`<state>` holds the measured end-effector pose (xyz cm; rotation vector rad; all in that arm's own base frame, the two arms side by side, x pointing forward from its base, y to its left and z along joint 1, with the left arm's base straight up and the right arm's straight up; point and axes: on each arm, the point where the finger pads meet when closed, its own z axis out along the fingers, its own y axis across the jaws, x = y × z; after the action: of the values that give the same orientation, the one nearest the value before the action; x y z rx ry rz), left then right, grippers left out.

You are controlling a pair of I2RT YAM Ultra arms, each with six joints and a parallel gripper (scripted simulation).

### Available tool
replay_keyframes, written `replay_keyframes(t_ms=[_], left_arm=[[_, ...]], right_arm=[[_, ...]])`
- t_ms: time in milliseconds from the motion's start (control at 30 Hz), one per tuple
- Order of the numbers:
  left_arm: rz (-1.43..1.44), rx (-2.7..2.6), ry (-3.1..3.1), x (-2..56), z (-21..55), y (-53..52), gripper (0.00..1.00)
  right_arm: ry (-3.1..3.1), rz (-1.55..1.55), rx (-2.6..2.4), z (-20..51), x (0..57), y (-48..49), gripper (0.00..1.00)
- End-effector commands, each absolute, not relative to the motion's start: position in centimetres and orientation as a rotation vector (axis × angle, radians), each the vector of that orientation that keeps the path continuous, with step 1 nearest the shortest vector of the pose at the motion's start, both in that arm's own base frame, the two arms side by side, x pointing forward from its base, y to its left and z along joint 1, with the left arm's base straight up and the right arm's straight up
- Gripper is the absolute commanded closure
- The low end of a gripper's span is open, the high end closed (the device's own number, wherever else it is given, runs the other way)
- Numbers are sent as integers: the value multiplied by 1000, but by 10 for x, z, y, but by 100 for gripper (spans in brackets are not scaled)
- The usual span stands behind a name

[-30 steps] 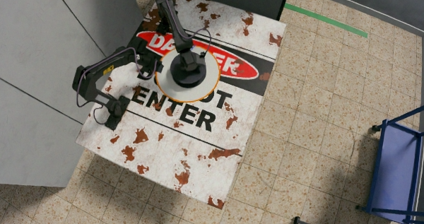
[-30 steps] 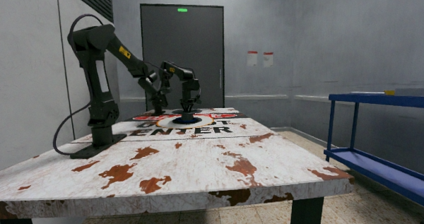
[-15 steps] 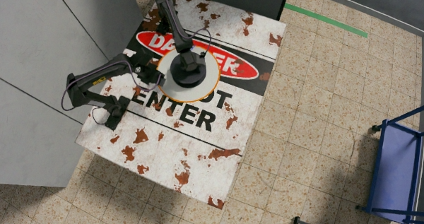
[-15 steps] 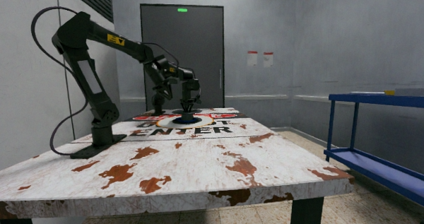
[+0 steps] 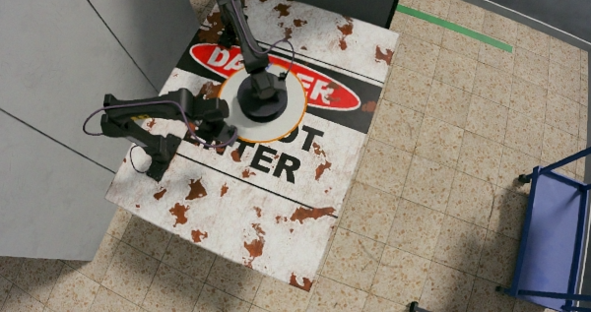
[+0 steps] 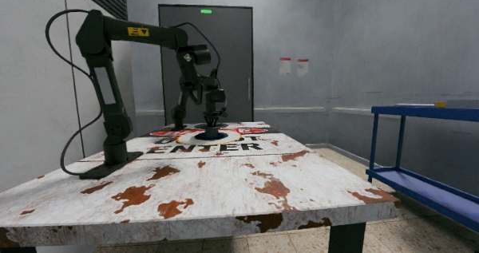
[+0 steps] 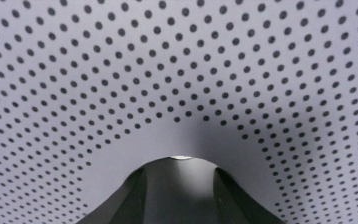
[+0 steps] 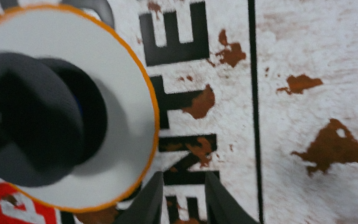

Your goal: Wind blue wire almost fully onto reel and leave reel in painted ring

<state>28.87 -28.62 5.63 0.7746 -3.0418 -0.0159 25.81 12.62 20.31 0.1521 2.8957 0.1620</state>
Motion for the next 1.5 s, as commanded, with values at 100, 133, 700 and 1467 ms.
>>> replay_keyframes(t_ms=[100,133,700,1467], left_arm=[[0,744,-3052,285,63,-286,48],[0,744,-3052,285,63,-286,48],[0,744,-3052,285,63,-286,48],[0,744,-3052,285,63,-286,72]], right_arm=[[2988,107,-16,220,279,109,75],[2974,108,-19,224,286,107,75],[2947,84,-35,230,296,92,75],[2976,76,-36,221,289,95,75]])
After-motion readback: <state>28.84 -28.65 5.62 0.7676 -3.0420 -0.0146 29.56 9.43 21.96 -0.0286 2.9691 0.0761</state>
